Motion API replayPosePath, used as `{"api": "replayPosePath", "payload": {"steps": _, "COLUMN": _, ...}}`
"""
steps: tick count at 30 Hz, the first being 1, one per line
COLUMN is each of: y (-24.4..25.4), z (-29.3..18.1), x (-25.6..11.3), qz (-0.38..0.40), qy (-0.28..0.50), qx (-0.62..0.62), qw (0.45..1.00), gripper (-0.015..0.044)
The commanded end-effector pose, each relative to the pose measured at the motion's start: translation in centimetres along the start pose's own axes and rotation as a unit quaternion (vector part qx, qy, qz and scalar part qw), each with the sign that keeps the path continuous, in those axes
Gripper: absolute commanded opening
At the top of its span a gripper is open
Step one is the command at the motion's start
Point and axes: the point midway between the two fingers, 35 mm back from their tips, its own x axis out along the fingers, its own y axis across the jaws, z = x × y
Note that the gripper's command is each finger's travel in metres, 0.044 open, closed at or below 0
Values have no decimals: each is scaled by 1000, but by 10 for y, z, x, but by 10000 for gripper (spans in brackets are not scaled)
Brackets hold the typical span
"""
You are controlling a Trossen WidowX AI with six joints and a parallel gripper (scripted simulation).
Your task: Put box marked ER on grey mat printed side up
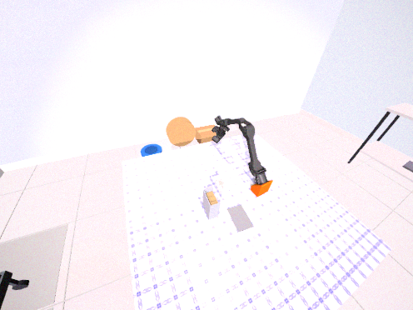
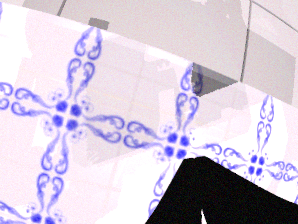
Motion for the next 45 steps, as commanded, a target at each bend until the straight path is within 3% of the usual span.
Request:
{"api": "replayPosePath", "payload": {"steps": 1, "y": 27, "z": 2, "x": 6, "qz": 24, "qy": -2, "qx": -3, "qw": 1000, "gripper": 0}}
{"api": "replayPosePath", "payload": {"steps": 22, "y": 144, "z": 10, "x": -1, "qz": 127, "qy": -17, "qx": -31, "qw": 991, "gripper": 0}}
{"api": "replayPosePath", "payload": {"steps": 45, "y": 274, "z": -4, "x": -45, "qz": 233, "qy": -24, "qx": -92, "qw": 968, "gripper": 0}}
